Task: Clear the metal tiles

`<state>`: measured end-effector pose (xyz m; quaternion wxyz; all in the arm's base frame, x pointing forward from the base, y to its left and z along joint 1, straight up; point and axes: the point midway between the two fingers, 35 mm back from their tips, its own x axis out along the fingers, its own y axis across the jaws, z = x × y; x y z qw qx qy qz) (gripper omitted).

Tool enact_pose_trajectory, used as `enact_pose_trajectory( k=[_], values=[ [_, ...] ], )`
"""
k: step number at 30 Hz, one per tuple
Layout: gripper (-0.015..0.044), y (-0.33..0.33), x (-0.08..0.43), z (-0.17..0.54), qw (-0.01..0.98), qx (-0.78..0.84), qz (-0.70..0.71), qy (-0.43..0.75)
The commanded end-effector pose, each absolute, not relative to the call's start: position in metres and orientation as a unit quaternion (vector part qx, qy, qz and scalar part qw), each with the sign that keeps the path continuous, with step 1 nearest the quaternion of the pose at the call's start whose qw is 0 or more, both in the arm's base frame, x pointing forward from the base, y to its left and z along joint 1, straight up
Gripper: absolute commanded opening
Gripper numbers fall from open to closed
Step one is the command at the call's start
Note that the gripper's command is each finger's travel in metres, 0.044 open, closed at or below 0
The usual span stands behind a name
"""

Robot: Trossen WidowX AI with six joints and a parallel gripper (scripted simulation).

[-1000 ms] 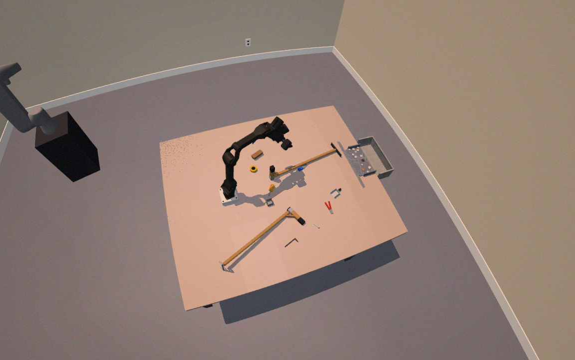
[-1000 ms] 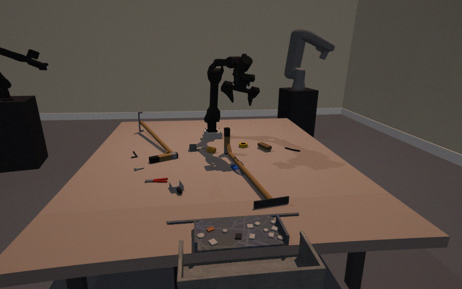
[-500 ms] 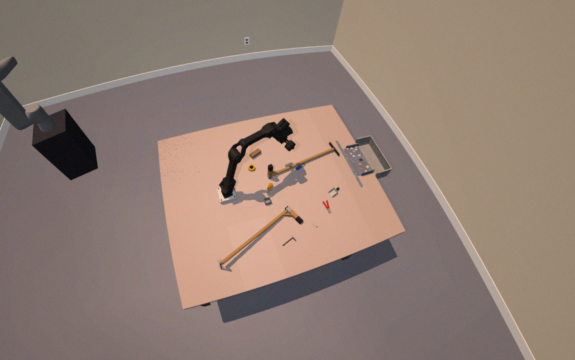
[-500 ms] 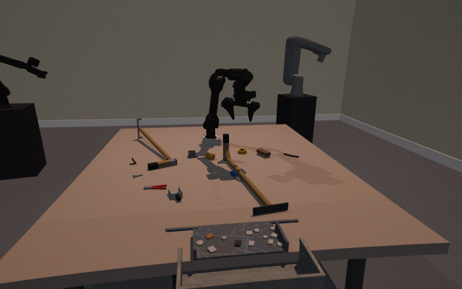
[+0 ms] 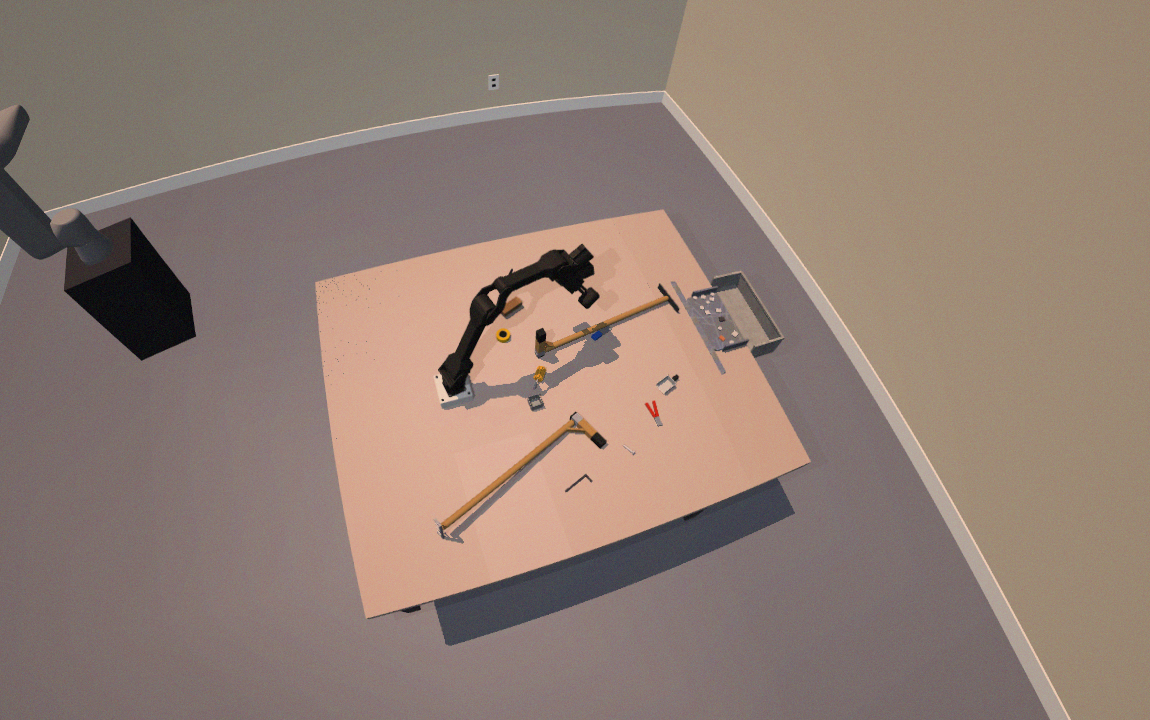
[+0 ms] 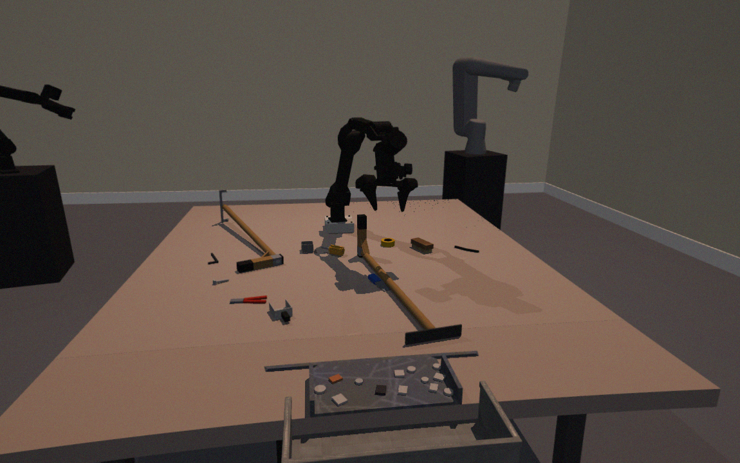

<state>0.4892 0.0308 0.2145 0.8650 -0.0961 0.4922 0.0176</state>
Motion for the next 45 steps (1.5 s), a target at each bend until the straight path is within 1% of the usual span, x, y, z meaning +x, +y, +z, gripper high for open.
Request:
enact_pose_trajectory(
  k=[1, 26, 45],
  values=[
    [0.044, 0.03, 0.496, 0.205, 0.859, -0.094, 0.028, 0.503],
    [0.044, 0.019, 0.522, 0.122, 0.805, -0.065, 0.08, 0.585],
    [0.044, 0.015, 0.494, 0.156, 0.822, -0.056, 0.066, 0.563]
  ],
)
